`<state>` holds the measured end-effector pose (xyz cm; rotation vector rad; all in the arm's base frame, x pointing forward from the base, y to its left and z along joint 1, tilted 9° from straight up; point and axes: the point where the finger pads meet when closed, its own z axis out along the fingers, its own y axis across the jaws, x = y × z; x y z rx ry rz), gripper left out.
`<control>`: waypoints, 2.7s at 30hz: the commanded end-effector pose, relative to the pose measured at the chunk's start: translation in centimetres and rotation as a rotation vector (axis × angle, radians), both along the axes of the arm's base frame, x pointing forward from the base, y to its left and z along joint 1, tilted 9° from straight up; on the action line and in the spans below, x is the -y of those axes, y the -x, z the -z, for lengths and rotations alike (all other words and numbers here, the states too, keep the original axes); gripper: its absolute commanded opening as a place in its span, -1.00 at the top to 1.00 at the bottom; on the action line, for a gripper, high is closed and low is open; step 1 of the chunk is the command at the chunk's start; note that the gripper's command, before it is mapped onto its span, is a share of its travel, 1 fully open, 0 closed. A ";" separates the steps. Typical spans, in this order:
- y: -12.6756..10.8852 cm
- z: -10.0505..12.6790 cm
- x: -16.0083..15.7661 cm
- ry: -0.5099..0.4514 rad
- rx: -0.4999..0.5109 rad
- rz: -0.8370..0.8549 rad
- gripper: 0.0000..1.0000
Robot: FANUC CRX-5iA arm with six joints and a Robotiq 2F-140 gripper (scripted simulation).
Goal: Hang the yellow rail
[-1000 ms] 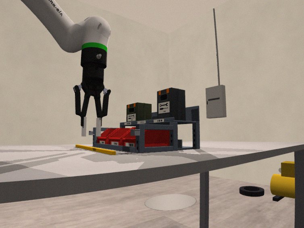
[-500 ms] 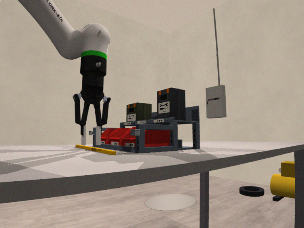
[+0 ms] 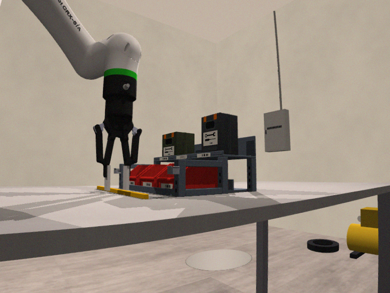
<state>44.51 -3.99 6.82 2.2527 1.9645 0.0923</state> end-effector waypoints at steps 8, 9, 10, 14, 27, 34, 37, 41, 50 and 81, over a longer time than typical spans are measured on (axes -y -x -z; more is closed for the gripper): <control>-0.1 0.2 0.0 0.000 0.000 0.000 0.41; -0.1 0.3 0.0 0.000 0.000 0.000 0.41; -0.1 0.3 0.0 0.000 0.000 0.000 0.41; -0.1 0.3 0.0 0.000 0.000 0.000 0.41; -0.1 0.3 0.0 0.000 0.000 0.000 1.00; -0.1 0.3 0.0 0.000 0.000 0.000 1.00; -0.1 0.3 0.0 0.000 0.000 0.000 1.00; -0.1 0.3 0.0 0.000 0.001 0.000 1.00; -0.1 0.3 0.0 0.000 0.001 0.000 1.00; -0.1 0.3 0.0 0.000 0.001 0.000 1.00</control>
